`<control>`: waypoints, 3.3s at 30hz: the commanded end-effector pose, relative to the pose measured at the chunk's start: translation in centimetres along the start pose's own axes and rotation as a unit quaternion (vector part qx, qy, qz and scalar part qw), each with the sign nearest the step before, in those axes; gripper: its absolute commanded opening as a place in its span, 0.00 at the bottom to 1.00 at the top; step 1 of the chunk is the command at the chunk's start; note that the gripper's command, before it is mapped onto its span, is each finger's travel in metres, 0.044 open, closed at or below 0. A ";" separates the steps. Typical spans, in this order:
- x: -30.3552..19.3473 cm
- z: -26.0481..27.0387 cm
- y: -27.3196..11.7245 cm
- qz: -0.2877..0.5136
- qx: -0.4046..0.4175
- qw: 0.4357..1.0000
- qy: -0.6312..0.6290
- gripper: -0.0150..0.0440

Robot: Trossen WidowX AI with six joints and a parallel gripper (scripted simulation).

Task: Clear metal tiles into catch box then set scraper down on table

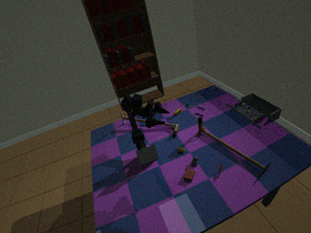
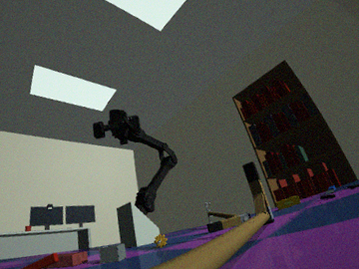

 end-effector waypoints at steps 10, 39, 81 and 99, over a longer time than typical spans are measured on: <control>-0.4 0.2 0.3 0.009 -0.001 1.000 -0.006 1.00; 1.0 -1.4 -1.7 -0.035 -0.016 0.999 0.021 1.00; 5.3 -9.8 -18.8 -0.322 -0.093 0.929 0.159 1.00; 4.7 -11.5 -26.7 -0.426 -0.107 0.879 0.187 1.00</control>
Point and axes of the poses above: the point midway between the two fingers, 35 mm back from their tips, its own y axis out along the fingers, its own z axis across the jaws, x = y × z, the point moved 8 cm from there along -y, back along the fingers, and after that the axes turned 2 degrees about y, right-handed, at the moved point
